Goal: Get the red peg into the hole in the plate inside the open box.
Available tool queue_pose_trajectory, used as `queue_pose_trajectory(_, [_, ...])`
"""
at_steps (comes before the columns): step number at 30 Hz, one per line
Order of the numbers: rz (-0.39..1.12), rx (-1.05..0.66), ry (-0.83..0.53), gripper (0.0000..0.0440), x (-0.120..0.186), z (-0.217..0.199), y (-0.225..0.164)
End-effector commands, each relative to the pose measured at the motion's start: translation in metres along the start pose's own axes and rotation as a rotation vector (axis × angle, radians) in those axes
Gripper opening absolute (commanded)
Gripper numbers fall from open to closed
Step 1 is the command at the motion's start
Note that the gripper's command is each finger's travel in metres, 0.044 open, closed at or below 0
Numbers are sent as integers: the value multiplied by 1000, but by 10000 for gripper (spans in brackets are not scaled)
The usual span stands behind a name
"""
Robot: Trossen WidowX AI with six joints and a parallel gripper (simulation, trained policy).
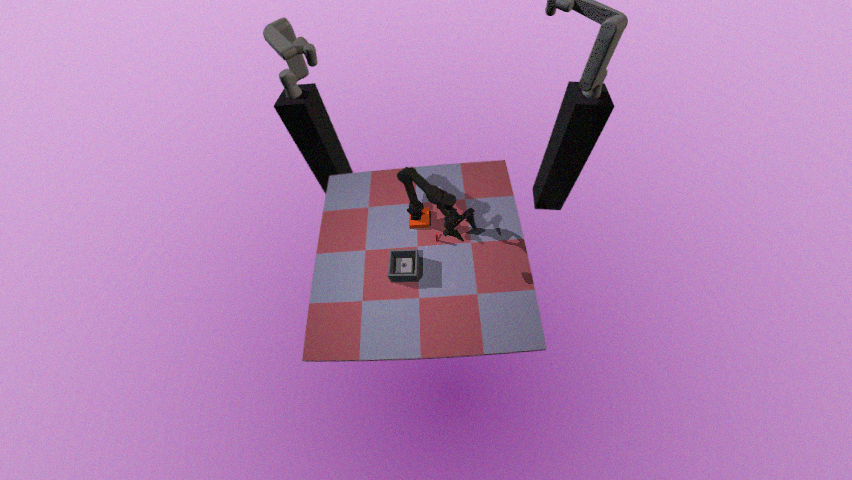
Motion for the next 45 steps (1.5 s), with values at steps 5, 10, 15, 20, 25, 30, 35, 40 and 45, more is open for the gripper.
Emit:
queue_pose_trajectory(5, [77,-77,-244,440,6,-52,-23])
queue_pose_trajectory(10, [118,-143,-400,438,12,-83,-36])
queue_pose_trajectory(15, [146,-219,-554,438,20,-111,-48])
queue_pose_trajectory(20, [157,-303,-706,439,31,-136,-58])
queue_pose_trajectory(25, [149,-396,-853,440,41,-160,-67])
queue_pose_trajectory(30, [126,-489,-977,440,48,-181,-75])
queue_pose_trajectory(35, [99,-559,-1044,440,49,-199,-83])
queue_pose_trajectory(40, [75,-611,-1068,440,45,-216,-91])
queue_pose_trajectory(45, [54,-655,-1068,440,40,-235,-100])
Point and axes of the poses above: the point midway between the two fingers, 35 mm back from their tips, its own x axis back along the fingers, its own z axis across the jaws, y = z × x, the point moved 9 cm from there along x, back along the fingers, and after that the axes turned 10 degrees about -x, right-handed, at the moved point
